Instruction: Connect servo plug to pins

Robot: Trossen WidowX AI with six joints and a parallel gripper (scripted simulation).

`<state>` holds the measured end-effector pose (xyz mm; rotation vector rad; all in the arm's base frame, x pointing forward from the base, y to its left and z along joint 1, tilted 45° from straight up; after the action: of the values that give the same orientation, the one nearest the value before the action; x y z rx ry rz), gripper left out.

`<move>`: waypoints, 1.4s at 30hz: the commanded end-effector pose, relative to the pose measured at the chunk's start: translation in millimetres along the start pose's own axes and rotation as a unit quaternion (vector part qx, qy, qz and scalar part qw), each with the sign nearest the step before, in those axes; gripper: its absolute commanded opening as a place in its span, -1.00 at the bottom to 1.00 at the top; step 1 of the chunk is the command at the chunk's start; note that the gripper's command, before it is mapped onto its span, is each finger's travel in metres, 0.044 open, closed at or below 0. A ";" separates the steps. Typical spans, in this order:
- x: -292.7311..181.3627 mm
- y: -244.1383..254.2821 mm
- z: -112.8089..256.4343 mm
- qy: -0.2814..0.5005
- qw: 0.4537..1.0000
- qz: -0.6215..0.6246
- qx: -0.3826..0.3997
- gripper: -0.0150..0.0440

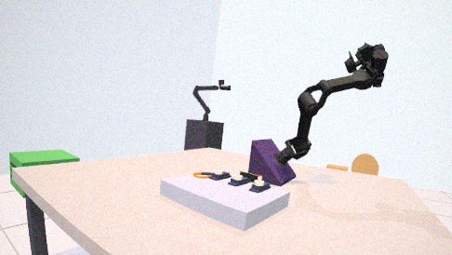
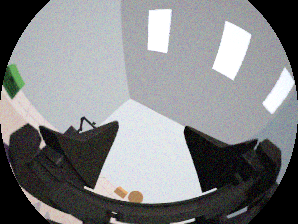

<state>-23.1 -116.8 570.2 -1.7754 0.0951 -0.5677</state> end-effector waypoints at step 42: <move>-154.7 -53.8 93.4 0.376 0.857 -0.041 -0.349 -0.10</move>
<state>-130.5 17.7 557.2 -2.1099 0.7825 -1.3394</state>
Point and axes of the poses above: the point midway between the two fingers, 35 mm back from their tips, its own z axis back along the fingers, its own y axis across the jaws, x = y × z, the point moved 3 cm from there along z, back along the fingers, and after that the axes turned 9 degrees about -z, right-handed, at the moved point
